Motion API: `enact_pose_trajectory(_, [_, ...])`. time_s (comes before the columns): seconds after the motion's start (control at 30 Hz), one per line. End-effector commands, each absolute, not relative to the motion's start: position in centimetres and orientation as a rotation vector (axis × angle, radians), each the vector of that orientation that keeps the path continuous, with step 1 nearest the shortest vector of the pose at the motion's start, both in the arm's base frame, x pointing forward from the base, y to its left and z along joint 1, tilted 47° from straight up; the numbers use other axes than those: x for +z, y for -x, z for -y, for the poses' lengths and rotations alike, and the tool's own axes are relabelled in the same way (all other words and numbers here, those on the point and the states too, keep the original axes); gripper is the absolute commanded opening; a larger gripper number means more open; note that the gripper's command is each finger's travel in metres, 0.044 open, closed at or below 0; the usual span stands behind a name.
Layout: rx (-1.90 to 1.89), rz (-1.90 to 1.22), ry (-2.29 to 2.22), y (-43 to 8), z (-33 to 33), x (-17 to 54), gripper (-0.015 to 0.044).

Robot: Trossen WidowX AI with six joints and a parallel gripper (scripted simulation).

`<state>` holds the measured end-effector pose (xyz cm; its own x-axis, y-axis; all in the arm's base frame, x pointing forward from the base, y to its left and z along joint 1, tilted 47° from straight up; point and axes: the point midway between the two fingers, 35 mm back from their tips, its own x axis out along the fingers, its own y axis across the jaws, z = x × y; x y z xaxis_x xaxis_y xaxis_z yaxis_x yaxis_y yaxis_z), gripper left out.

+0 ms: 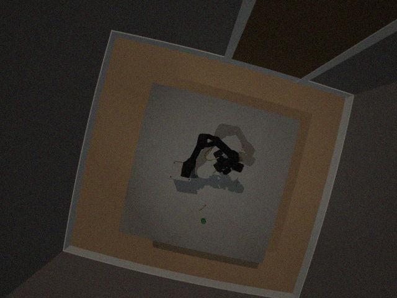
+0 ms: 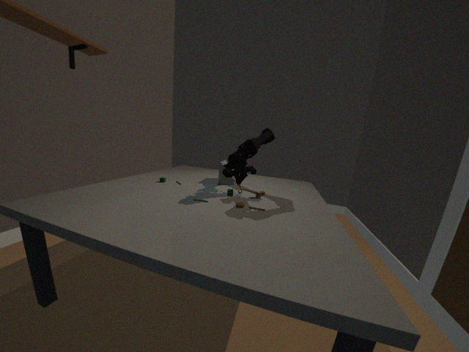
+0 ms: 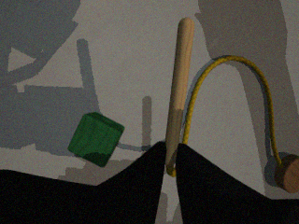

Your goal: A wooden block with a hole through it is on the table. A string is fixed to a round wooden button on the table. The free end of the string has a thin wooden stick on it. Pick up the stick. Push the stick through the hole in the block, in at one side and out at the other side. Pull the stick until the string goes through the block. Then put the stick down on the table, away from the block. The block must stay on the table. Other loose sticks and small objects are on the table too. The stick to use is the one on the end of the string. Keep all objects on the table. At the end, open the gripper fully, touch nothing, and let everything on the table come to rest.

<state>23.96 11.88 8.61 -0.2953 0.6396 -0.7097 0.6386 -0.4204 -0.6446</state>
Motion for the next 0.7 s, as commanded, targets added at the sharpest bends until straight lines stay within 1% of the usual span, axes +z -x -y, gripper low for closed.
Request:
enact_pose_trajectory(0.0, [1.907,1.623,1.839,-23.8,-12.3,9.2,0.0])
enact_pose_trajectory(0.67, [2.043,1.324,1.709,-22.7,-13.8,11.0,0.0])
